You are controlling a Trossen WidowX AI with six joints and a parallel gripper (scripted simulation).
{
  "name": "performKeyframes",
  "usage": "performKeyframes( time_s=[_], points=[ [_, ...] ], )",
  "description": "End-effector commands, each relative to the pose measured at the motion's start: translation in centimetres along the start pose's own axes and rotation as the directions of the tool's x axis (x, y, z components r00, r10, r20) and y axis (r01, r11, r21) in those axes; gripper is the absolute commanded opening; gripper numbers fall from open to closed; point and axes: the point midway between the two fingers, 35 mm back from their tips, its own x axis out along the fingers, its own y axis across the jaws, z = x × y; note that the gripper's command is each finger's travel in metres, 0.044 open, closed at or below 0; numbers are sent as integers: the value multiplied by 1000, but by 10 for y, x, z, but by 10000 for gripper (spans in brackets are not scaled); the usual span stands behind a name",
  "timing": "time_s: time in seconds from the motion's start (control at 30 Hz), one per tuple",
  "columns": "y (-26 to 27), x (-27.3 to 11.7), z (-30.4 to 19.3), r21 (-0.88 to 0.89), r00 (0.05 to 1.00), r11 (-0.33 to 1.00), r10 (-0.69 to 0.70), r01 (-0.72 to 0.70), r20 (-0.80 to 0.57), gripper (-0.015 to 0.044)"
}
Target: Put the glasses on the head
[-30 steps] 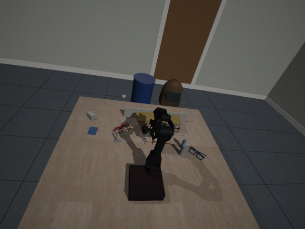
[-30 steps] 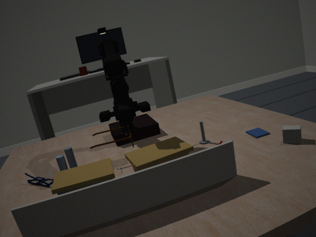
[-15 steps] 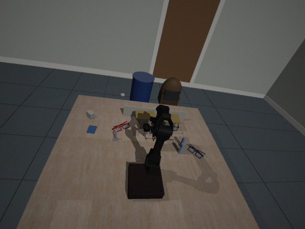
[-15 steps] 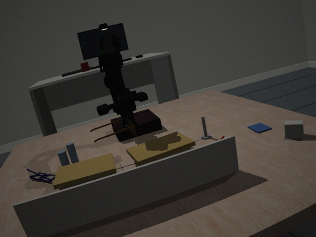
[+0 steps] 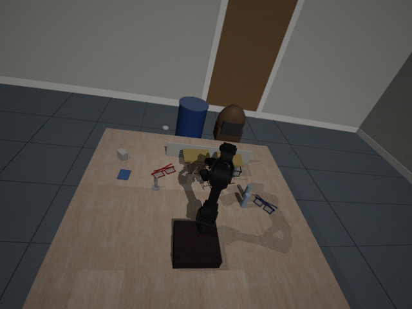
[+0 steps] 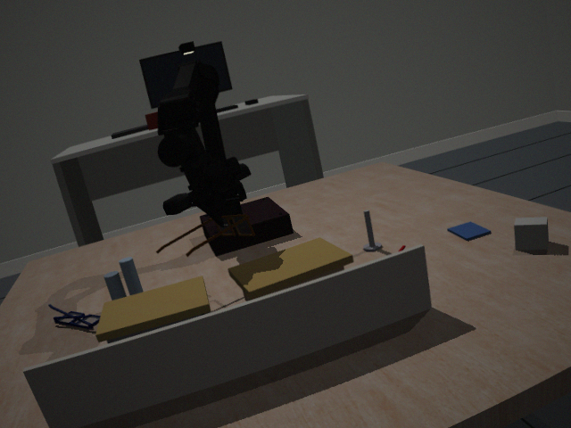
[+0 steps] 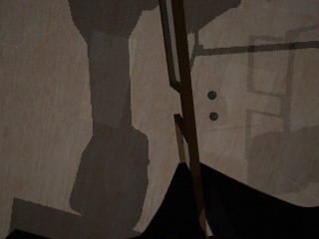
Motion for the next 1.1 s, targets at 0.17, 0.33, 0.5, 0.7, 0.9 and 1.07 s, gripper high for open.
performKeyframes(
  time_s=[0.17, 0.33, 0.5, 0.7, 0.9, 1.07],
  points=[
    [-14, -6, -2, -221, 996, 975, 32, -13, 84, 0],
    [-22, -10, -5, -337, 991, 941, 43, 4, 130, 0],
    [-30, -14, -7, -447, 983, 894, 48, 37, 178, 0],
    [-40, -20, -11, -566, 971, 819, 49, 96, 236, 0],
    [-50, -26, -15, -667, 955, 725, 44, 172, 294, 0],
    [-59, -31, -20, -735, 939, 633, 34, 245, 343, 0]
  ],
)
